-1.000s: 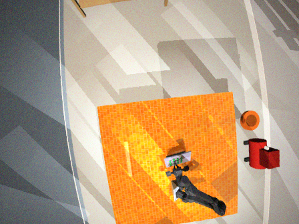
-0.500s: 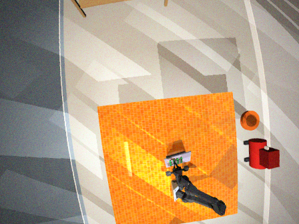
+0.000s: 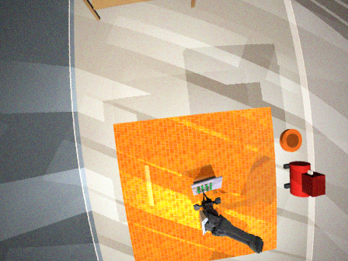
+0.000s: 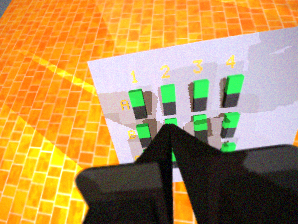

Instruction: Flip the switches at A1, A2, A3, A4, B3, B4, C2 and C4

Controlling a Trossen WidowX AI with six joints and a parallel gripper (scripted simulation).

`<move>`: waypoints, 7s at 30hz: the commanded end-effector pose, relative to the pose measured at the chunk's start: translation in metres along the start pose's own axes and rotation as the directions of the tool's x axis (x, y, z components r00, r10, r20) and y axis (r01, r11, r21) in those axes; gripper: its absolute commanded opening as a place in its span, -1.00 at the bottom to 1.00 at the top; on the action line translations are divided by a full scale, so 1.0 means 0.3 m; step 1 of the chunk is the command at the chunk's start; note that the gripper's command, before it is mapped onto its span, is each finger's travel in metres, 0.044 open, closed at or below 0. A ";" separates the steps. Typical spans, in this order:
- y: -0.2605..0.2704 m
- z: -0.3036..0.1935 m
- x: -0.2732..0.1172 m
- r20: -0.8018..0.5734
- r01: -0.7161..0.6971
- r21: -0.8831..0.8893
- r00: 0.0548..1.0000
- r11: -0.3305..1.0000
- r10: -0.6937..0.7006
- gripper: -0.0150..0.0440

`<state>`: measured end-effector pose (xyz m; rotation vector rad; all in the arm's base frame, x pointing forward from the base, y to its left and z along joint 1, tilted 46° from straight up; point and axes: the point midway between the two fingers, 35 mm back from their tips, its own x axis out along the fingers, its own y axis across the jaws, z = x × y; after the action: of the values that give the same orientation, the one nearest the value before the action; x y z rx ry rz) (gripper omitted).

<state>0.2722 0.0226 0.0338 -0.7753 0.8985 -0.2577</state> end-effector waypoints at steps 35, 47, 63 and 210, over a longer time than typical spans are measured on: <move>-0.127 0.075 0.067 -0.017 0.013 0.006 1.000 1.000 -0.013 -0.49; -0.127 0.075 0.092 -0.017 0.013 0.006 1.000 1.000 -0.013 -0.49; -0.127 0.075 0.093 -0.017 0.013 0.006 1.000 1.000 -0.013 -0.49; -0.237 0.074 0.108 -0.017 0.015 0.005 1.000 1.000 -0.015 -0.49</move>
<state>0.3166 -0.0331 0.0728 -0.7750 0.9088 -0.2837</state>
